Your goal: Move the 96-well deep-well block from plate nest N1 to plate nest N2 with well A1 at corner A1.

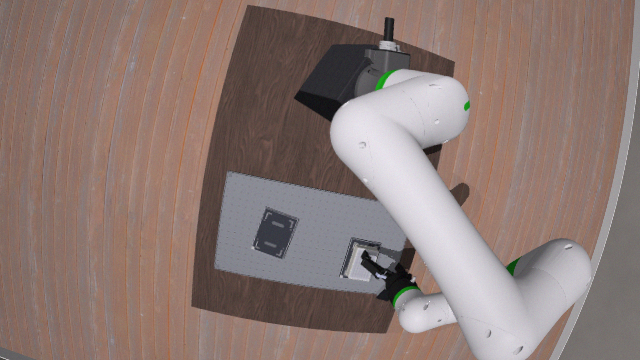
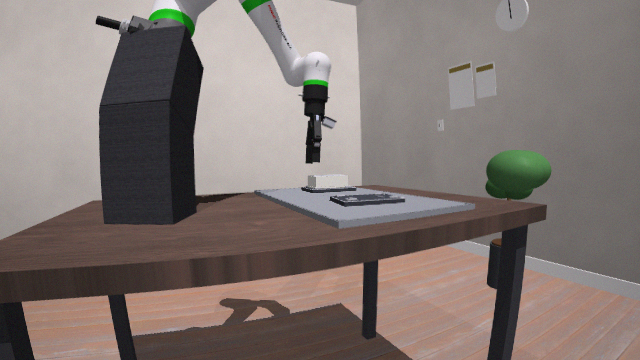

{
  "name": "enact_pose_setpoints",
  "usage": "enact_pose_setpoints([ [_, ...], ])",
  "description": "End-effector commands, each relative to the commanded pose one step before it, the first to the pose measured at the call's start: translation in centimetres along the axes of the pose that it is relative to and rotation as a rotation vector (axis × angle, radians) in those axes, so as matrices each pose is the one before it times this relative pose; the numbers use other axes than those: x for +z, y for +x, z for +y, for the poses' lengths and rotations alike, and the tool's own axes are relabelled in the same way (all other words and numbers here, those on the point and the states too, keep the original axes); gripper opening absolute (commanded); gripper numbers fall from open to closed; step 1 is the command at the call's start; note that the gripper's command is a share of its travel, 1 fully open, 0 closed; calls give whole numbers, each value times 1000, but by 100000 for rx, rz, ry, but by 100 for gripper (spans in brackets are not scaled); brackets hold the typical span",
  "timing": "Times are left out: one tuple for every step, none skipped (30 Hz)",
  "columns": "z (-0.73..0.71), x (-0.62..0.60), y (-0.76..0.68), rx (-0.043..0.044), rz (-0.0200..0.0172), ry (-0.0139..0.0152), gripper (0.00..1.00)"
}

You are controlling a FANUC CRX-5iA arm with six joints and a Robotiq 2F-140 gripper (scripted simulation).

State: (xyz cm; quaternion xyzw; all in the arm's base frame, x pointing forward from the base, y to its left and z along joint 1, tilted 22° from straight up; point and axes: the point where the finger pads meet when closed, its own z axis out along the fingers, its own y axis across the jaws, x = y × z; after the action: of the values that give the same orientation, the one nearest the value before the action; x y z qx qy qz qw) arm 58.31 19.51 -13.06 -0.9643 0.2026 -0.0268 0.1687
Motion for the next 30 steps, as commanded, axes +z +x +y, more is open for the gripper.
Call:
enact_pose_setpoints([
  [671, -116, 1581, -5572, 2151, 1789, 100],
  [296, -16, 402, -2393, 886, 356, 100],
  [308, -13, 395, 0, 0, 0, 100],
  [315, -21, 386, -3093, 1195, 339, 100],
  [328, -17, 377, -2395, 925, 263, 100],
  [340, -14, 369, -1, 0, 0, 100],
  [120, -4, 130, 0, -1, 1, 100],
  [0, 0, 0, 0, 0, 0, 100],
  [0, 0, 0, 0, 0, 0, 100],
  [349, -21, 360, -3091, 1229, 214, 100],
  [357, -18, 348, -2395, 954, 163, 100],
  [368, -16, 339, 0, 1, -1, 100],
  [87, -3, 80, 0, 0, 1, 100],
  [1, 0, 0, 0, -1, 1, 100],
  [1, 0, 0, 0, 0, 1, 100],
  [1, 0, 0, 0, 0, 1, 100],
  [-7, -2, -2, 1, 3, -6, 100],
  [5, 2, 1, -1, -2, 4, 100],
  [-2, 0, 7, 31, 42, -30, 100],
  [-5, 0, -5, -23, -21, 22, 100],
  [0, 0, 0, -1, 0, 1, 100],
  [0, 0, 0, 0, 0, 0, 100],
  [0, 0, 0, 0, 0, 0, 100],
  [0, 0, 0, 0, 0, 0, 100],
  [0, 0, 0, 0, 0, 0, 100],
  [0, 0, 0, 0, 0, 0, 100],
  [0, 0, 0, 0, 0, 0, 100],
  [8, 164, -3, -8, -21, 8, 100],
  [0, 164, -2, 0, 0, -1, 100],
  [0, 165, -1, 0, 0, -1, 100],
])
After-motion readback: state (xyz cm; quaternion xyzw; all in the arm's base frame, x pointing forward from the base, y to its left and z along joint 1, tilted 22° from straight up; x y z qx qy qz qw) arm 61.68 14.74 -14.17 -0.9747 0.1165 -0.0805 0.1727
